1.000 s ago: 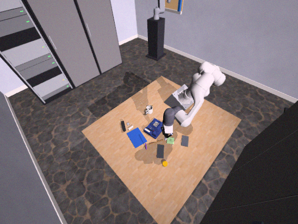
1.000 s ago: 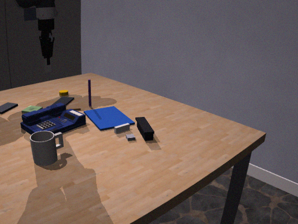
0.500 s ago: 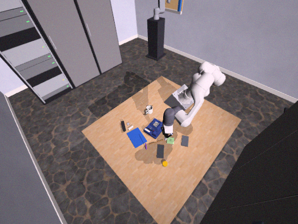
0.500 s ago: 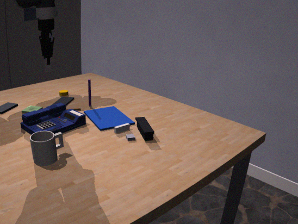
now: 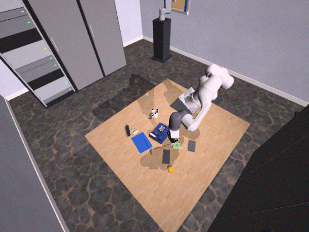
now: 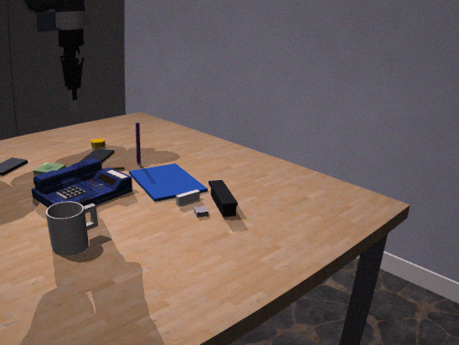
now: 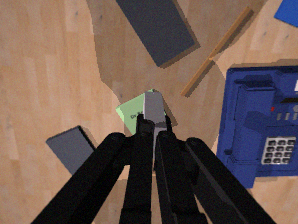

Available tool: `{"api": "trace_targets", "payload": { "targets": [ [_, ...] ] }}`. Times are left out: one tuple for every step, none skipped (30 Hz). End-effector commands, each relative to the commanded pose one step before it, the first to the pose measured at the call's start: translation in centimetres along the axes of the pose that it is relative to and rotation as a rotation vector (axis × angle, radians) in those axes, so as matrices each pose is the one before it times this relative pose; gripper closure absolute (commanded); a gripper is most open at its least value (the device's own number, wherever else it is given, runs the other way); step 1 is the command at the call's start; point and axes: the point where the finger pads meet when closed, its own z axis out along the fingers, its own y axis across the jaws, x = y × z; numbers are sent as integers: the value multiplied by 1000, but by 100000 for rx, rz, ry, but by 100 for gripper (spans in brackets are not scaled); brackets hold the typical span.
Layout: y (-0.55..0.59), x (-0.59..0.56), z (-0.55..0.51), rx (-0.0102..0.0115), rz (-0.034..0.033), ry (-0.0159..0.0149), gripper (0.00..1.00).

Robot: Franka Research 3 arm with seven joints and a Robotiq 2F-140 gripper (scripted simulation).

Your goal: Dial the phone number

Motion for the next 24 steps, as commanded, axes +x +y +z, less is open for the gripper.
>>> {"api": "trace_targets", "payload": {
  "targets": [
    [42, 10, 7, -62, 500, -179, 100],
    [0, 0, 0, 0, 0, 0, 100],
    [0, 0, 0, 0, 0, 0, 100],
    [0, 0, 0, 0, 0, 0, 100],
    [0, 0, 0, 0, 0, 0, 100],
    [0, 0, 0, 0, 0, 0, 100],
    [0, 0, 0, 0, 0, 0, 100],
    [0, 0, 0, 0, 0, 0, 100],
    [0, 0, 0, 0, 0, 0, 100],
    [0, 0, 0, 0, 0, 0, 100],
    [-1, 0, 0, 4, 13, 3, 100],
    [-8, 2, 1, 29, 88, 19, 100],
    [-22, 6, 2, 76, 233, 49, 100],
    [-41, 11, 4, 144, 439, 92, 100],
    [-65, 17, 7, 230, 702, 147, 100],
    [-94, 25, 9, 332, 1016, 210, 100],
    [-126, 32, 13, 449, 1374, 280, 100],
    [-160, 39, 16, 578, 1771, 354, 100],
    [-197, 46, 20, 718, 2203, 430, 100],
    [-234, 51, 23, 867, 2664, 504, 100],
    [-270, 54, 27, 1024, 3151, 575, 100],
    [-306, 55, 31, 1185, 3659, 640, 100],
    [0, 0, 0, 0, 0, 0, 100],
    [0, 0, 0, 0, 0, 0, 100]
  ]
}}
